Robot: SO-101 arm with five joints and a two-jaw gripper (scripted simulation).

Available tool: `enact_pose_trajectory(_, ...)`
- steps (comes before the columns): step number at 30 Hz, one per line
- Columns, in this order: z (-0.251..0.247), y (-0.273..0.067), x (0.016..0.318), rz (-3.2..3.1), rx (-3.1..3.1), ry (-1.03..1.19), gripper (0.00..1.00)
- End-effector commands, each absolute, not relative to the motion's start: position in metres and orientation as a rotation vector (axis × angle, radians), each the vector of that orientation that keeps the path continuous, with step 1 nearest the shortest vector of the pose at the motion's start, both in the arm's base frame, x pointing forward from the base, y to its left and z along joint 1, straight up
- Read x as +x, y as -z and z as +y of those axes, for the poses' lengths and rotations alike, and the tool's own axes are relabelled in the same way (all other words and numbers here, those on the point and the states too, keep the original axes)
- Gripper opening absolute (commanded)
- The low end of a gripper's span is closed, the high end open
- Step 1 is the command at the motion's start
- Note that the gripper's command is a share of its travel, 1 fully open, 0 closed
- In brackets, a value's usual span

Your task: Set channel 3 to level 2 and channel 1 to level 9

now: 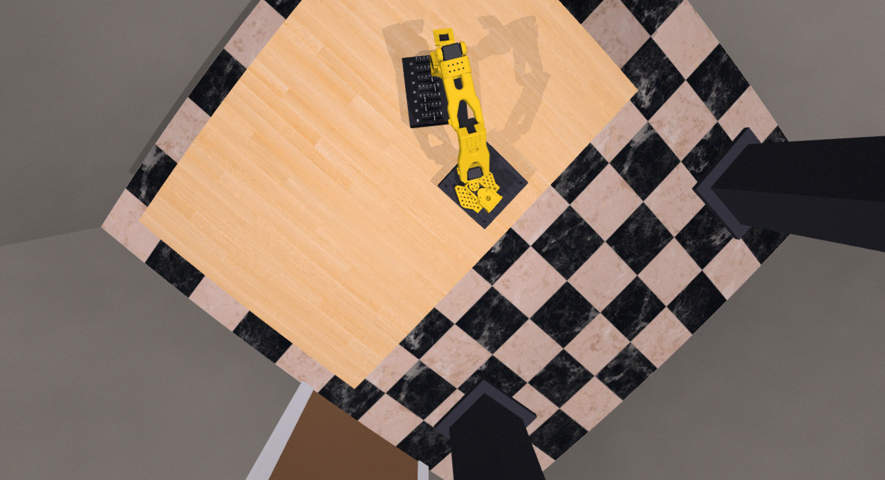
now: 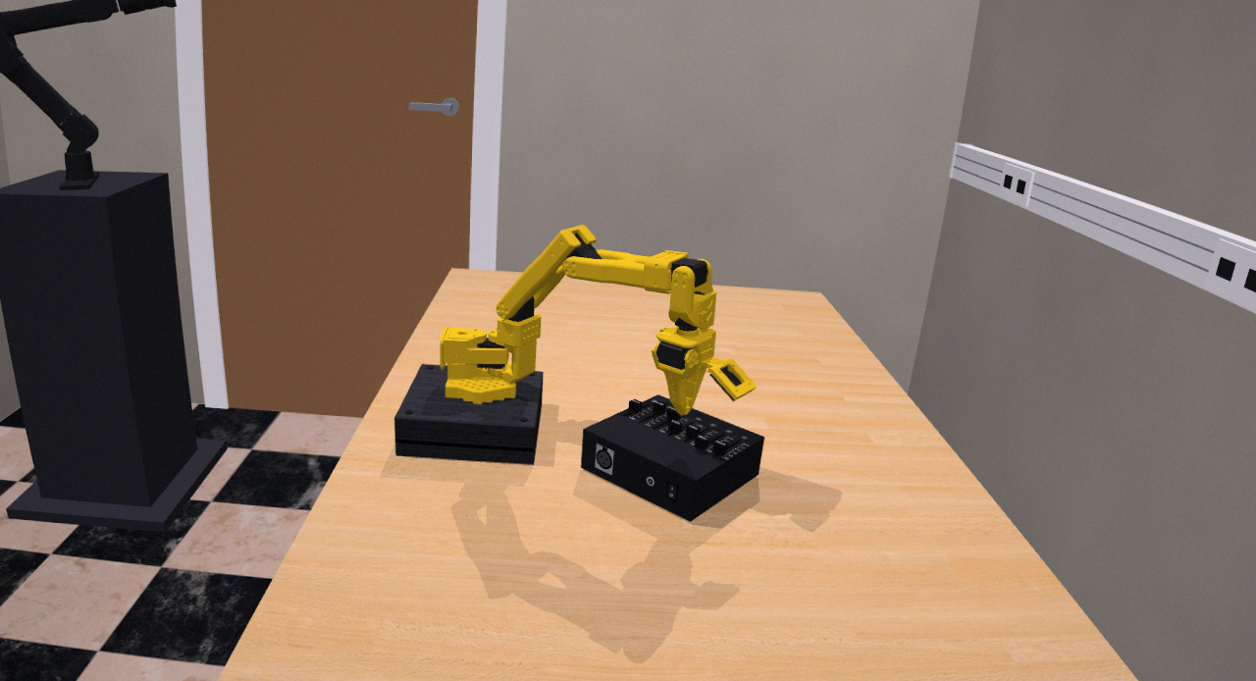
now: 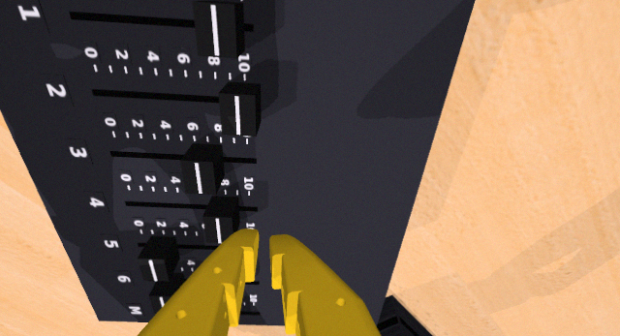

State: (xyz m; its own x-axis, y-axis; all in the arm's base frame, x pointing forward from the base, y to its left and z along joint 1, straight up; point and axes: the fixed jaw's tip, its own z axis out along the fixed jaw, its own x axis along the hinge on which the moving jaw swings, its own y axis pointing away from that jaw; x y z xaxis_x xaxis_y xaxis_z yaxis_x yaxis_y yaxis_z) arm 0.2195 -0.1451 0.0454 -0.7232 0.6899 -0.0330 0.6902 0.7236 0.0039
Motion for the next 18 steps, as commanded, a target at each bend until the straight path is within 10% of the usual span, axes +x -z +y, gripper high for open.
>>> enact_pose_trajectory(1, -0.146, -0.037, 0.218, 2.905, 1.161, 0.005, 0.0)
enact_pose_trajectory(18, -0.146, -0.022, 0.218, 2.918, 1.165, 0.0, 0.0)
